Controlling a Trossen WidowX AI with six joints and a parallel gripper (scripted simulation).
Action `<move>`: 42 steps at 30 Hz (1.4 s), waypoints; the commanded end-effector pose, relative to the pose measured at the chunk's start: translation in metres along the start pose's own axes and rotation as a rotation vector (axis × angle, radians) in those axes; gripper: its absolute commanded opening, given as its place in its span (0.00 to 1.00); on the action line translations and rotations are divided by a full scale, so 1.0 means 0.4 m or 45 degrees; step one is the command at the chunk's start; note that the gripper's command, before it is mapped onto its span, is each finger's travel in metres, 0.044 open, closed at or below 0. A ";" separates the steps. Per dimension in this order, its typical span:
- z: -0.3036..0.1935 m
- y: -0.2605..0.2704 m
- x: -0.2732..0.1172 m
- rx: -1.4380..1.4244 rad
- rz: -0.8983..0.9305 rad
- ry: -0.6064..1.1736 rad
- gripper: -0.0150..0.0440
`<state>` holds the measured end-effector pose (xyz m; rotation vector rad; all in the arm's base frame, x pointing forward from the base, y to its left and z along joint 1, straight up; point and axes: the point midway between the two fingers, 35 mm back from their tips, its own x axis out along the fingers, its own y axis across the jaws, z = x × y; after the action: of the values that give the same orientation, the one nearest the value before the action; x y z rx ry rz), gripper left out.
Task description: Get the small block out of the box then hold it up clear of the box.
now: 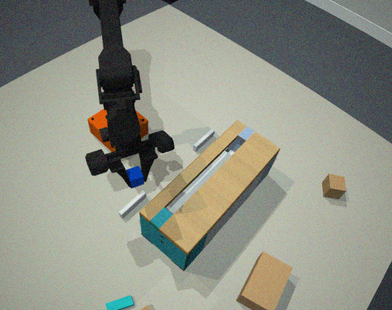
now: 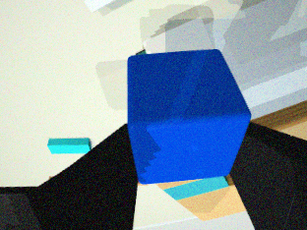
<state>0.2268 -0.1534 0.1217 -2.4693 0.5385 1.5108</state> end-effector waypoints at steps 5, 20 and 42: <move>0.002 -0.011 -0.080 0.195 0.082 0.065 0.25; 0.003 -0.012 -0.082 0.200 0.083 0.066 0.25; 0.003 -0.012 -0.082 0.200 0.083 0.066 0.25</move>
<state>0.2151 -0.1417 0.1499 -2.4018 0.7151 1.3726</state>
